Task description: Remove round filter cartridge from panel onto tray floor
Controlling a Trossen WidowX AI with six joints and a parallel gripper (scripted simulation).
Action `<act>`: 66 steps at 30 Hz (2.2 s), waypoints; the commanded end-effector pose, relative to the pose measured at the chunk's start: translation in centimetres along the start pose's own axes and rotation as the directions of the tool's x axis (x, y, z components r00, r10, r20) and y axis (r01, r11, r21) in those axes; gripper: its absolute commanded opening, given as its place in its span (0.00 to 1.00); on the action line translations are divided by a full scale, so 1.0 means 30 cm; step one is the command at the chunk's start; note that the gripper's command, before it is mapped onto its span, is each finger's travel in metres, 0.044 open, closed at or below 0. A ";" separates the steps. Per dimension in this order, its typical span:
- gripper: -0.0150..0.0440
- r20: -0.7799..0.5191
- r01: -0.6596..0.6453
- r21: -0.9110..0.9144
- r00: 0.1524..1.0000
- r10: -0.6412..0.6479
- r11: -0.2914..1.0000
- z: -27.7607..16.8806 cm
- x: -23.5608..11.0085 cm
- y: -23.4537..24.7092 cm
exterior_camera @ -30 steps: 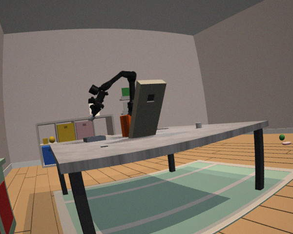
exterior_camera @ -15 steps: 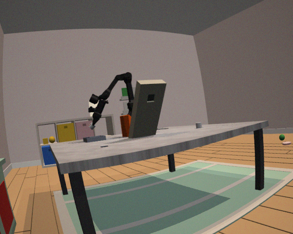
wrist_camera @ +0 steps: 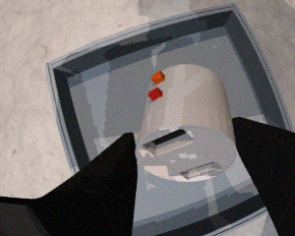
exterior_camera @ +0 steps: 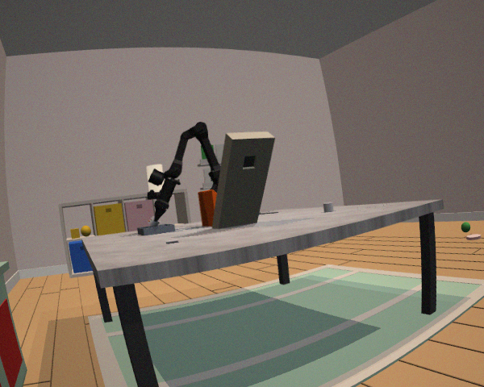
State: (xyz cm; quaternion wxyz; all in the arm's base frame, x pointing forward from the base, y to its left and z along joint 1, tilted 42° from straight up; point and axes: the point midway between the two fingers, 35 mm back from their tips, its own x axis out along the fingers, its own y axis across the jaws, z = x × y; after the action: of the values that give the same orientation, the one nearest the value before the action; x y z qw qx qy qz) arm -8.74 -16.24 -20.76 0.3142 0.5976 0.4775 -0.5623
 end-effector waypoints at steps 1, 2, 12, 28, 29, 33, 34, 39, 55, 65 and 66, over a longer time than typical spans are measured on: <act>0.25 0.001 0.005 -0.002 1.000 -0.005 1.000 -0.021 0.023 -0.004; 0.25 0.001 0.005 -0.002 1.000 -0.005 1.000 -0.021 0.023 -0.004; 0.70 -0.006 0.000 0.000 1.000 0.000 1.000 -0.016 0.014 0.000; 1.00 -0.006 -0.001 -0.001 1.000 0.001 1.000 0.101 -0.188 0.001; 1.00 -0.006 -0.001 -0.001 1.000 0.001 1.000 0.101 -0.188 0.001; 1.00 -0.007 0.004 -0.003 1.000 -0.004 1.000 0.082 -0.148 -0.003; 1.00 -0.007 0.004 -0.003 1.000 -0.004 1.000 0.082 -0.148 -0.003; 1.00 -0.007 0.004 -0.003 1.000 -0.004 1.000 0.082 -0.148 -0.003; 1.00 -0.007 0.004 -0.003 1.000 -0.004 1.000 0.082 -0.148 -0.003; 1.00 -0.007 0.004 -0.003 1.000 -0.004 1.000 0.082 -0.148 -0.003; 1.00 -0.007 0.004 -0.003 1.000 -0.004 1.000 0.082 -0.148 -0.003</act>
State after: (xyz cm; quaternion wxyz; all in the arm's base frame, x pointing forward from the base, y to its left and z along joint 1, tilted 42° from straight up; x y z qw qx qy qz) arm -9.35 -19.51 -16.83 0.3126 0.5974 0.4798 -0.5614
